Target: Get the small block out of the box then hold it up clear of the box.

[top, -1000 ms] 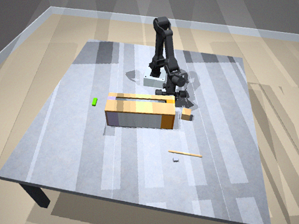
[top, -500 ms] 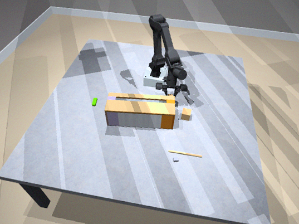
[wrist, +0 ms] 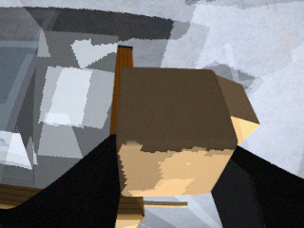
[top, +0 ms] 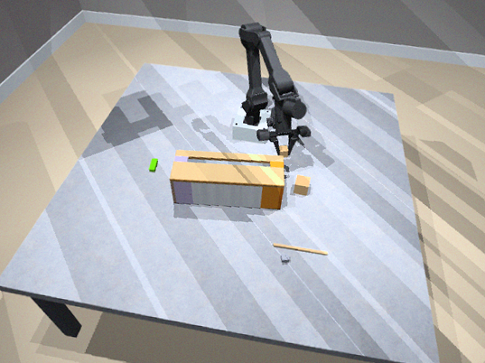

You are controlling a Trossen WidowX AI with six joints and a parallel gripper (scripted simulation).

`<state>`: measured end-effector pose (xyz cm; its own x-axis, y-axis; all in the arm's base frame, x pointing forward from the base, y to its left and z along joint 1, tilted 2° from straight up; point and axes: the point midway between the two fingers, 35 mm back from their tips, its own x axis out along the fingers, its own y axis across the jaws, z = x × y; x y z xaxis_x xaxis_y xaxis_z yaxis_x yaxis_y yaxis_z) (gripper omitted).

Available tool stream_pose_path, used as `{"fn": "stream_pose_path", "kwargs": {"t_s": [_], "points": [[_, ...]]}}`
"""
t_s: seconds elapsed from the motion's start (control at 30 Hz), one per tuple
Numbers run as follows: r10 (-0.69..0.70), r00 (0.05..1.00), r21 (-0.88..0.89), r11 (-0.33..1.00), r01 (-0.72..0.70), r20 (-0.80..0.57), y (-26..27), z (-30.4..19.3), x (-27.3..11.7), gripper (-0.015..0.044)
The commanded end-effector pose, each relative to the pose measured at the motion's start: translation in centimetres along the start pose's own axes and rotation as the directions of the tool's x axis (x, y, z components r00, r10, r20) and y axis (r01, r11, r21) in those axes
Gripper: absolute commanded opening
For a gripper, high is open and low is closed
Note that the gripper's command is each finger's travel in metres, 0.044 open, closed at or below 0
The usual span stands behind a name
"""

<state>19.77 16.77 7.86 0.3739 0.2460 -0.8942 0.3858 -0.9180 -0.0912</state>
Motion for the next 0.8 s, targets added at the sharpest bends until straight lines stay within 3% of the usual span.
{"fn": "stream_pose_path", "kwargs": {"t_s": [0.0,0.37,0.77], "points": [[-0.032,0.999,-0.054,0.998,0.031,-0.023,-0.4,-1.1,-1.5,0.0],[-0.032,0.997,-0.247,0.969,0.015,-0.066,1.3,-3.1,-5.8,0.0],[-0.032,0.997,-0.251,0.968,0.014,-0.067,1.3,-3.1,-5.9,0.0]]}}
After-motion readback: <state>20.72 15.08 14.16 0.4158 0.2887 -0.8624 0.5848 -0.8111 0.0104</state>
